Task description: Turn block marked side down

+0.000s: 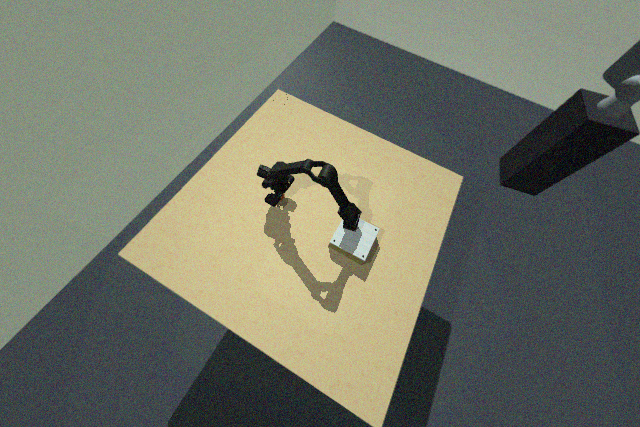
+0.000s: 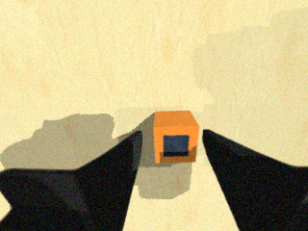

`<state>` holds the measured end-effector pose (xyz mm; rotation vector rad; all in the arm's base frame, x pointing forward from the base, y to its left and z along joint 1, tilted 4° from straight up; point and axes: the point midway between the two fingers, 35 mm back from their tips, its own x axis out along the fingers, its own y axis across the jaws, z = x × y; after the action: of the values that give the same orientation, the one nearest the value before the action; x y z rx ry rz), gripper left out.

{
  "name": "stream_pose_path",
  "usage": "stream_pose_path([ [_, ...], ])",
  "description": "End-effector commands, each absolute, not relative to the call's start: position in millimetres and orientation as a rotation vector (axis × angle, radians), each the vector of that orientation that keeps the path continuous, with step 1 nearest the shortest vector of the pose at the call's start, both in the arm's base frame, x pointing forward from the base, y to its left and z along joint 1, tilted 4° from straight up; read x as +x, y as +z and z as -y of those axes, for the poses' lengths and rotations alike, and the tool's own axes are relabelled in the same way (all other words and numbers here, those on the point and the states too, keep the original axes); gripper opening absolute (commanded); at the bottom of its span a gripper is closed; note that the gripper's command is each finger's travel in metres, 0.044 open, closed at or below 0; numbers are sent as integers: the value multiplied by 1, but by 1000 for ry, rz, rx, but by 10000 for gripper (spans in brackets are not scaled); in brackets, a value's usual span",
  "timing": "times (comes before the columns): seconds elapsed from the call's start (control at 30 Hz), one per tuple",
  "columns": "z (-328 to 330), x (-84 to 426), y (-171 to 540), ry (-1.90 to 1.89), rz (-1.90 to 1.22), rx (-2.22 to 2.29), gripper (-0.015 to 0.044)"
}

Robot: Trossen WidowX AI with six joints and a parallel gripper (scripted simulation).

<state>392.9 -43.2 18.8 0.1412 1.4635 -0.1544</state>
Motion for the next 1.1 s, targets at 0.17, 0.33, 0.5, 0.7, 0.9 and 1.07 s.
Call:
stream_pose_path([
  [0.17, 44, 393, 19, -158, -1462, 140, 118],
  [0.33, 44, 393, 19, -158, -1462, 140, 85],
  [0.5, 44, 393, 19, -158, -1462, 140, 51],
  [0.7, 43, 391, 47, -158, -1462, 140, 0],
  [0.9, 43, 391, 48, -159, -1452, 139, 0],
  [1.07, 44, 392, 44, -165, -1382, 134, 0],
])
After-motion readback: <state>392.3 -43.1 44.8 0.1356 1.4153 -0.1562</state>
